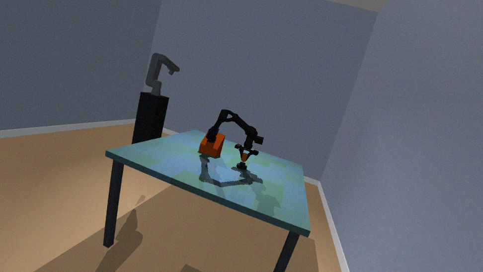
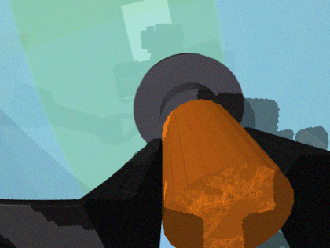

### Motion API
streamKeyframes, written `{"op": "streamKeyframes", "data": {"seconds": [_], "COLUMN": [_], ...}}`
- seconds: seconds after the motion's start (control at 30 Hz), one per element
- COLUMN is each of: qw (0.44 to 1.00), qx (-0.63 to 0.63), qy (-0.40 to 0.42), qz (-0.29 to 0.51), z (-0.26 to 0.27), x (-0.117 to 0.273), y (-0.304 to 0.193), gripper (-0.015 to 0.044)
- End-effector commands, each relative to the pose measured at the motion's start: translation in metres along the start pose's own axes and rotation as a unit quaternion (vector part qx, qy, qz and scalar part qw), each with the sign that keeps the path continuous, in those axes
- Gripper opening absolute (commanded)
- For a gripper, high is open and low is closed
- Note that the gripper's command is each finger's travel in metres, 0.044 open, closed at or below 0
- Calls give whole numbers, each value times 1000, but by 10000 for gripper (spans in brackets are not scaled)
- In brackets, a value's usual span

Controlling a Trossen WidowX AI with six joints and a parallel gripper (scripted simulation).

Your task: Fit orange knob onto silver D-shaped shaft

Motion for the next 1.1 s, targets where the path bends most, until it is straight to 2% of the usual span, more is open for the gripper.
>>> {"op": "streamKeyframes", "data": {"seconds": [0.0,0.7,1.07], "qw": [1000,1000,994], "qx": [3,3,107], "qy": [-1,-1,0], "qz": [2,1,2], "z": [0,-1,0], "x": [0,4,1], "y": [0,-1,0], "gripper": [0,0,0]}}
Point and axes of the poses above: the point midway between the two fingers, 35 mm back from their tips, its own x axis back along the fingers, its own z axis across the jaws, y = z × x, the point moved 9 cm from there along x, back along the fingers, and after that the axes turned 1 degree about x, right-handed, at the moved point
